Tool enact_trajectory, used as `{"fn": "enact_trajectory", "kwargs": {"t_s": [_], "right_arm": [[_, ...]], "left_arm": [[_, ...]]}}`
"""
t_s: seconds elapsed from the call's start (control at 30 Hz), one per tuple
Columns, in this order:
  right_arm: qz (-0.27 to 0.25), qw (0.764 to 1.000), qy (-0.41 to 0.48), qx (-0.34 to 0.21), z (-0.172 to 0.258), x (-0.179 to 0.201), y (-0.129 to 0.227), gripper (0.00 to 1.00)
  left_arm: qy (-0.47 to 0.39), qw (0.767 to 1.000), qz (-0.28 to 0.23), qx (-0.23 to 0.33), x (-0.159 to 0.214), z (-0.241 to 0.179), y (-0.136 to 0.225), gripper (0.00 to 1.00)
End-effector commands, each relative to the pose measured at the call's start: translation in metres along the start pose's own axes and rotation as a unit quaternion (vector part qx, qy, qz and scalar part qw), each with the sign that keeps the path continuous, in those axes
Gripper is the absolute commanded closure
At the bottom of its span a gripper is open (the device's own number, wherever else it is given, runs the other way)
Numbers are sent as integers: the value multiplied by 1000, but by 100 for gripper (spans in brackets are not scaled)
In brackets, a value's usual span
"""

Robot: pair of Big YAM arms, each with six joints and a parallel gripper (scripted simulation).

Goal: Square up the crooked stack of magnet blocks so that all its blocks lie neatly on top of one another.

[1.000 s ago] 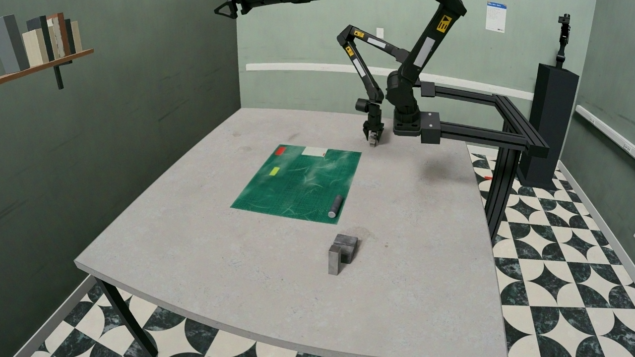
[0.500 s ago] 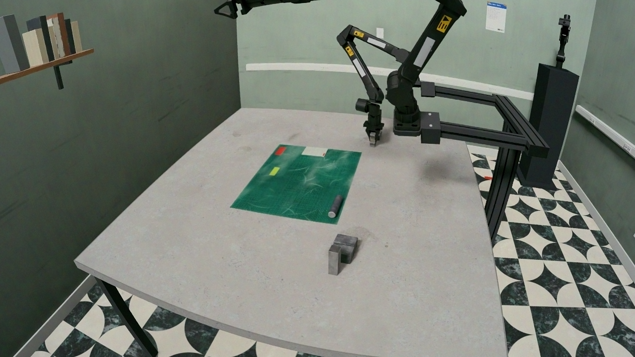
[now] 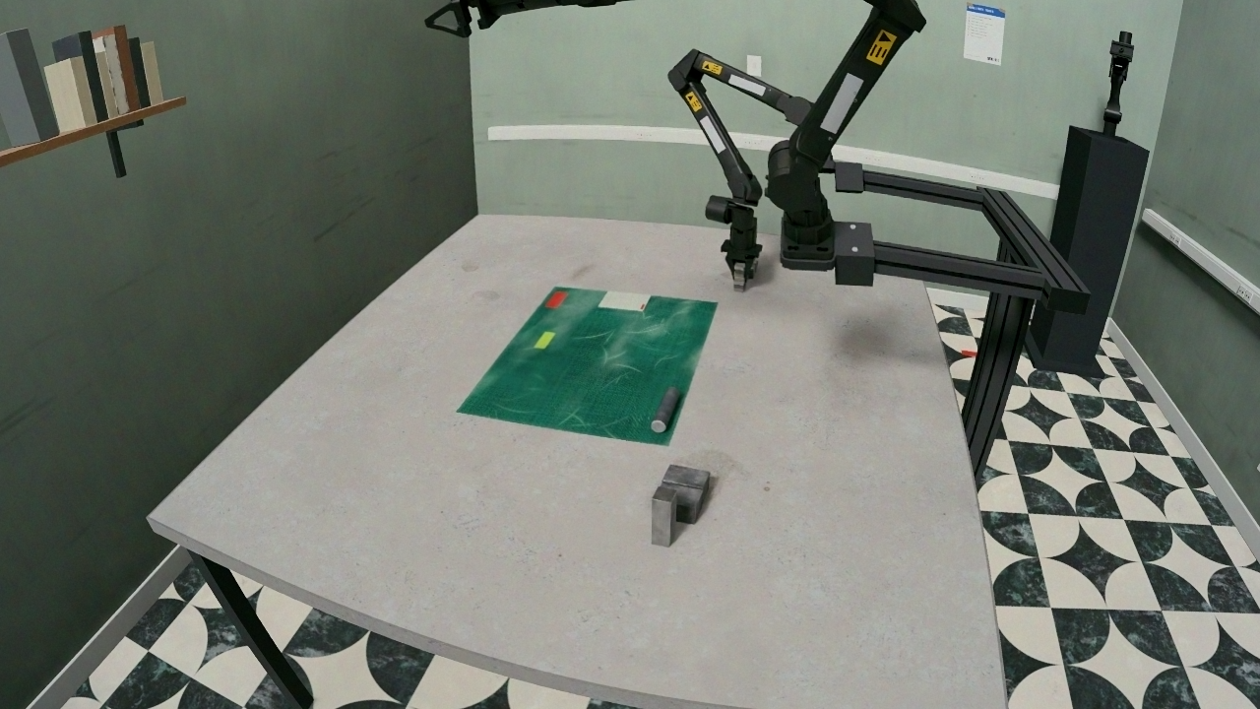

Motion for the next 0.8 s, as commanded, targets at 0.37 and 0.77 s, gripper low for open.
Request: {"fn": "enact_trajectory", "kwargs": {"t_s": [0.37, 0.77], "right_arm": [[5, 1000, 10, 16, -15, 5, 9, 70], [5, 1000, 10, 16, -15, 5, 9, 71]], "left_arm": [[-6, 1000, -28, 6, -19, -6, 3, 0], [-6, 1000, -28, 6, -19, -6, 3, 0]]}}
Point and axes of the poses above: on each arm, the point where the finger pads meet when closed, its own y axis back along the fingers, its own z axis across the jaws, x = y × z, the point moved 10 cm from there along y, back along the fingers, and after that the axes turned 4 degrees about -y, right-handed, at the moved point
